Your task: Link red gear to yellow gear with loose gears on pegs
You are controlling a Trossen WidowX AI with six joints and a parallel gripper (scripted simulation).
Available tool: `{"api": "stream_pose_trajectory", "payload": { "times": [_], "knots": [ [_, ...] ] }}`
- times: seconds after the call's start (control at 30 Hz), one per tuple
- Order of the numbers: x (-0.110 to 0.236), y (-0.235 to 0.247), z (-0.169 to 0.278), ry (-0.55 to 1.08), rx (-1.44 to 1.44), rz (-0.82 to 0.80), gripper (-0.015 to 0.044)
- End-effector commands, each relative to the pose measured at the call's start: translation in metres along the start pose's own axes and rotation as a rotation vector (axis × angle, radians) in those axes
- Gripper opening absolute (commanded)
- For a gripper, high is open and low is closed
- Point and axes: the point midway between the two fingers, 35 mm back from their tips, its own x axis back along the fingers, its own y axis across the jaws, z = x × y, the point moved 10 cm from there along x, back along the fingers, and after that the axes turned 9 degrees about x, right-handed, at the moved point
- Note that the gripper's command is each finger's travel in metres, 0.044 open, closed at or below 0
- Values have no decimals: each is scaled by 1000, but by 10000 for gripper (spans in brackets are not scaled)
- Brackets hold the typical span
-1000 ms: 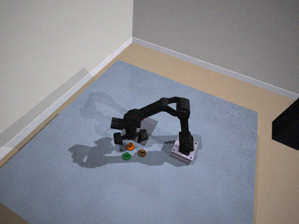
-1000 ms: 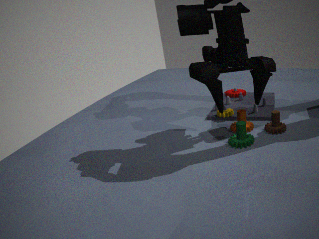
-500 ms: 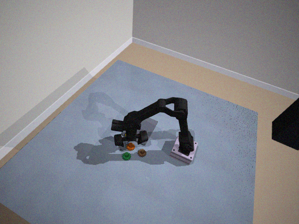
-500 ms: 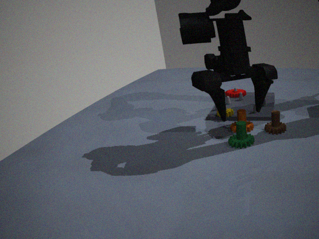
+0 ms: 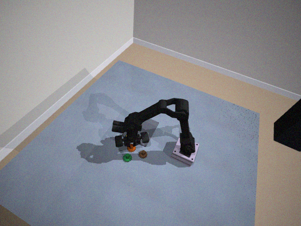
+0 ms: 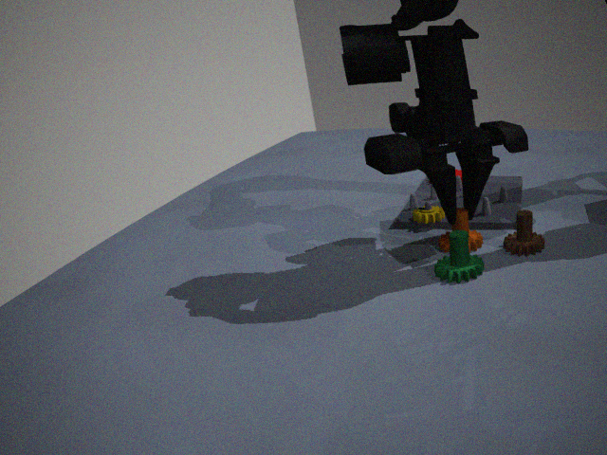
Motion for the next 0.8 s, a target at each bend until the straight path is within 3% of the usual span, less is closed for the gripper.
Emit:
{"api": "stream_pose_trajectory", "payload": {
  "times": [0.0, 0.17, 0.77],
  "knots": [
    [-1, 0, 0, -2, -5, 2, 46],
    [-1, 0, 0, -2, -5, 2, 0],
    [34, 8, -3, -4, -5, 7, 0]
  ]
}}
